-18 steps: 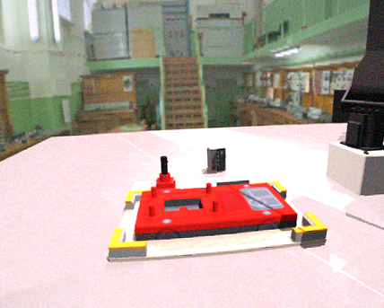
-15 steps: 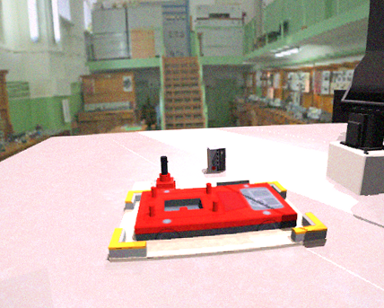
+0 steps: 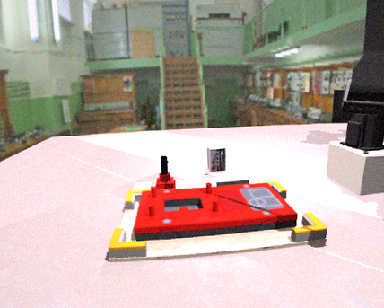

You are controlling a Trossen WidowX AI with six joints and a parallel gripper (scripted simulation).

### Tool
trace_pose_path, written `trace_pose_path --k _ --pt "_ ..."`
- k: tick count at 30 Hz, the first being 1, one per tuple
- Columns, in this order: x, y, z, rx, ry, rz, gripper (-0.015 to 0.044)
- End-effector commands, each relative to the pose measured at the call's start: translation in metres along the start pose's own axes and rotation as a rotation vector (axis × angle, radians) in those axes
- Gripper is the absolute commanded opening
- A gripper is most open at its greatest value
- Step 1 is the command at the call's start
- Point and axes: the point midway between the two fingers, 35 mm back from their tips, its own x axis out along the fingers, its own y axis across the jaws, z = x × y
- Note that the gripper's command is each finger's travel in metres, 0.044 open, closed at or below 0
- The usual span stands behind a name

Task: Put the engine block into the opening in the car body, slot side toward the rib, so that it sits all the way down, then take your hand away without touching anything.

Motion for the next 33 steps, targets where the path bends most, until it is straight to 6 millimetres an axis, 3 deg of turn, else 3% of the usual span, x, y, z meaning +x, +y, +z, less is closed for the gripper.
trace_pose_path --k 1,10,18,26,33 --pt "-0.037 0.036 0.015 0.012 -0.068 0.145 0.0440" --pt "-0.117 0.094 0.031 0.048 -0.160 0.415 0.0440" --pt "-0.199 0.138 0.031 0.055 -0.204 0.679 0.0440" --pt "-0.289 0.170 0.015 0.026 -0.207 0.952 0.0440" --pt "-0.371 0.183 -0.013 -0.029 -0.173 1.182 0.0440"
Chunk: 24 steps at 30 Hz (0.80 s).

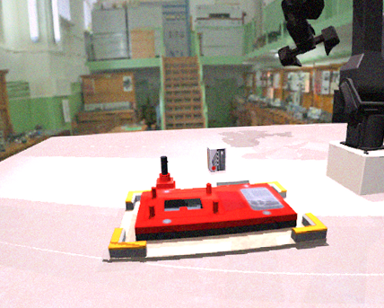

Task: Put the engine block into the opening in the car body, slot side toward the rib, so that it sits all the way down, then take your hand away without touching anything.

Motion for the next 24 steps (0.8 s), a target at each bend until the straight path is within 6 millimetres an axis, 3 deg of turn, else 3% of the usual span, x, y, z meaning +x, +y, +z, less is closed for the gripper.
trace_pose_path --k 1,12,24 --pt "-0.025 0.055 -0.014 -0.008 0.044 0.162 0.0440" --pt "-0.113 0.156 -0.065 -0.061 0.200 0.494 0.0440" --pt "-0.226 0.209 -0.144 -0.175 0.448 0.734 0.0440"
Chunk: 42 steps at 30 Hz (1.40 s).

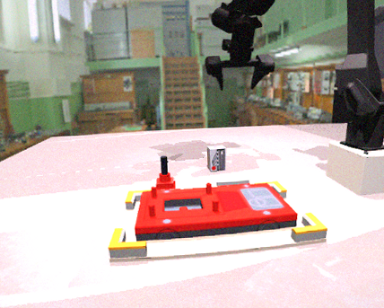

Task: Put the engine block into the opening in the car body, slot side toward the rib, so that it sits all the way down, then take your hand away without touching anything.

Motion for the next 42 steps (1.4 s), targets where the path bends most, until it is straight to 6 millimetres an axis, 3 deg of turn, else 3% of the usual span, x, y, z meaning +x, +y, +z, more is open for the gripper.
trace_pose_path --k 1,9,14,16,24,28,42 --pt "-0.013 0.041 -0.045 -0.022 0.134 0.078 0.0440" --pt "-0.049 0.087 -0.132 -0.064 0.388 0.122 0.0440" --pt "-0.080 0.098 -0.189 -0.095 0.549 0.089 0.0440" --pt "-0.088 0.099 -0.203 -0.104 0.588 0.072 0.0440" --pt "-0.092 0.104 -0.208 -0.105 0.594 0.070 0.0440" --pt "-0.065 0.105 -0.227 -0.105 0.594 0.070 0.0440" --pt "-0.052 0.102 -0.238 -0.105 0.594 0.070 0.0440"
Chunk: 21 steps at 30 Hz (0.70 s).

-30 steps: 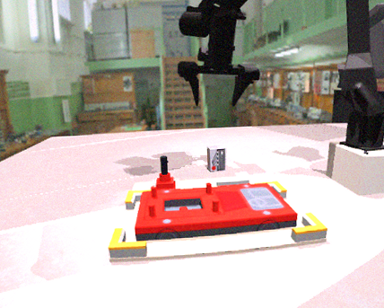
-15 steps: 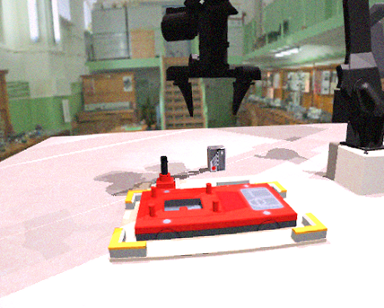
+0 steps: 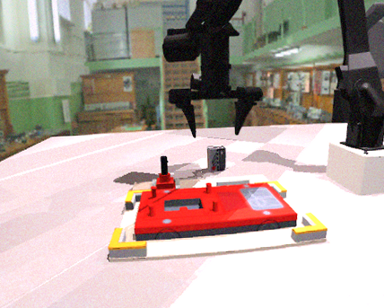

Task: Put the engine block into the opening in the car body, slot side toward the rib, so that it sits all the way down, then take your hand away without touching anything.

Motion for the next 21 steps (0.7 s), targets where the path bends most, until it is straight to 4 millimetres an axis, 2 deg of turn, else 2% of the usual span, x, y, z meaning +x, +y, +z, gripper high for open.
trace_pose_path --k 1,21 --pt "0.007 -0.001 -0.002 0.005 0.009 -0.005 0.0440" --pt "0.039 0.000 -0.002 0.005 0.009 -0.005 0.0440"
